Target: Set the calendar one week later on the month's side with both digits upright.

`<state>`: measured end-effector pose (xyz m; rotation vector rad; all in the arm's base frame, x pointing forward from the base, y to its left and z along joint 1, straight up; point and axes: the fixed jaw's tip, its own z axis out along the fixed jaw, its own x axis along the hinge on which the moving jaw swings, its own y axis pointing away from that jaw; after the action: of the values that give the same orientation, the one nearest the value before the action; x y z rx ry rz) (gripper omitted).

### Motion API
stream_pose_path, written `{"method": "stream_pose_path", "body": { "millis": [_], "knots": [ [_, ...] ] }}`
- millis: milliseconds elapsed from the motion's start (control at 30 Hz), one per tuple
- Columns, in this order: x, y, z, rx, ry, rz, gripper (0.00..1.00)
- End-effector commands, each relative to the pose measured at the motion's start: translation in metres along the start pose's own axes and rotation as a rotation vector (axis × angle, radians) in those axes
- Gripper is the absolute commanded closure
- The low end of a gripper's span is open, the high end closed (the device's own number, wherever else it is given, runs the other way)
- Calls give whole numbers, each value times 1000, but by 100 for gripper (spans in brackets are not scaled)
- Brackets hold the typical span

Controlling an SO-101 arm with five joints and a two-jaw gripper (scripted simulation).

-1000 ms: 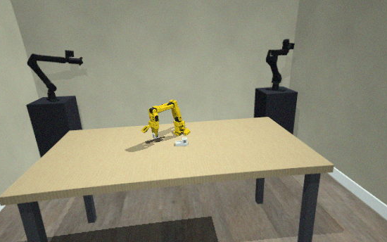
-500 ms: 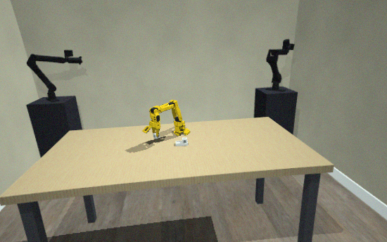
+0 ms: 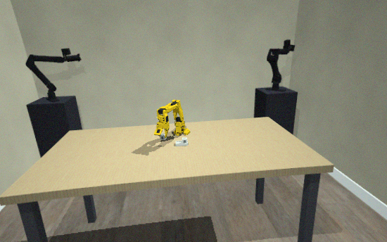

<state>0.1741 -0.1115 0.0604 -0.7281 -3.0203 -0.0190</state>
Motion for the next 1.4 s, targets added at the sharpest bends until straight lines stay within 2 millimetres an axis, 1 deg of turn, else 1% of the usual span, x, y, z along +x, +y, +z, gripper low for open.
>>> {"method": "stream_pose_path", "body": {
  "millis": [0, 33, 267, 400, 533, 600, 633, 733, 800, 1000, 1100, 1167, 1200, 1267, 1367],
  "knots": [
    [-4, 18, -12, 12, -79, -169, 100],
    [-4, 18, -12, 12, -79, -169, 100],
    [9, 66, -11, 21, -76, -642, 100],
    [23, 93, -10, 25, -67, -915, 100],
    [41, 118, -8, 28, -56, -1190, 100],
    [41, 118, -8, 28, -56, -1190, 100],
    [46, 123, -8, 34, -75, -1343, 100],
    [62, 138, -6, 34, -53, -1500, 100],
    [73, 147, -5, 36, -48, -1638, 100],
    [107, 166, -2, 43, -36, -2051, 100],
    [123, 172, -1, 47, -35, -2256, 100],
    [123, 172, -1, 47, -35, -2256, 100],
    [128, 174, 0, 53, -68, -2422, 100],
    [137, 176, 1, 53, -53, -2503, 100],
    [150, 179, 2, 58, -65, -2693, 100]
  ]
}}
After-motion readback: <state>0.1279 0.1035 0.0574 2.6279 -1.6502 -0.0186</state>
